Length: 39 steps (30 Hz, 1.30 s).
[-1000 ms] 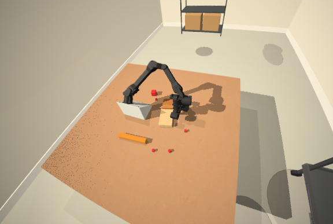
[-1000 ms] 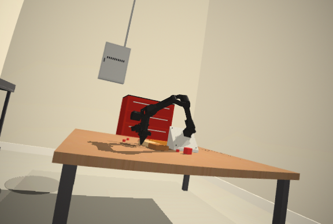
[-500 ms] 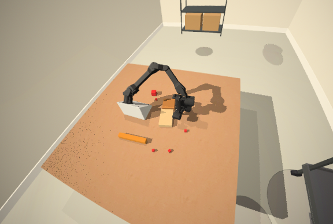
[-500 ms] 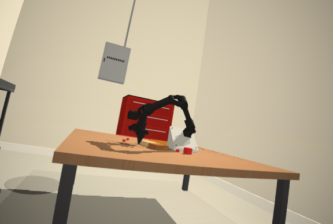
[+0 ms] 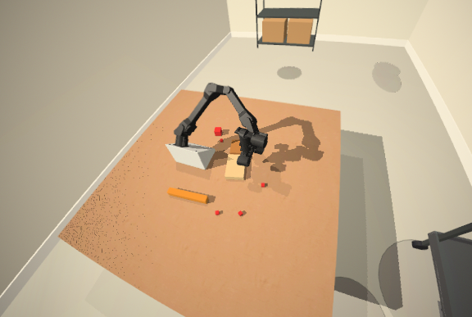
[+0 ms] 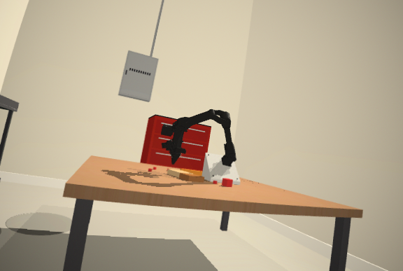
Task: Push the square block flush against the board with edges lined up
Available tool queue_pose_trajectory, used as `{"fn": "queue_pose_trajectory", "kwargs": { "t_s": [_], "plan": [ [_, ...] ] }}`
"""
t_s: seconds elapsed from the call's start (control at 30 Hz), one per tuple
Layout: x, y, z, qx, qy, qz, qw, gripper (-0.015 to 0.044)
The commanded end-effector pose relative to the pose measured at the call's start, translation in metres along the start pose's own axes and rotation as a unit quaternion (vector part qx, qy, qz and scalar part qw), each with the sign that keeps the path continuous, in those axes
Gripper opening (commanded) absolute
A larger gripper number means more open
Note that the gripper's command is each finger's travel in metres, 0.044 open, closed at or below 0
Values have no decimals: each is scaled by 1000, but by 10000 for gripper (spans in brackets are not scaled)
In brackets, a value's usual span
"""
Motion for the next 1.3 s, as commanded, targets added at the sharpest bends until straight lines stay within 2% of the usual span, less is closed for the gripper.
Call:
{"fn": "queue_pose_trajectory", "kwargs": {
  "t_s": [0.0, 0.3, 0.5, 0.63, 0.7, 1.27],
  "plan": [
    [-25, 2, -41, 5, 19, -4, 1000, 0],
    [-53, -3, -140, 11, 81, 2, 997, 0],
    [-53, -6, -142, 12, 82, 2, 997, 0],
    [-52, -50, -143, 11, 82, 4, 997, 0],
    [-52, -58, -144, 11, 82, 5, 997, 0],
    [-48, -59, -126, 11, 82, 4, 997, 0]
  ]
}}
Point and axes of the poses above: the point midway between the two fingers, 35 mm back from their tips, its own y axis back along the fingers, its own x axis across the jaws, z = x × y, the point moved 3 cm from there along y, back along the fingers, and after that the axes turned 3 degrees about -y, right-handed, at the moved point
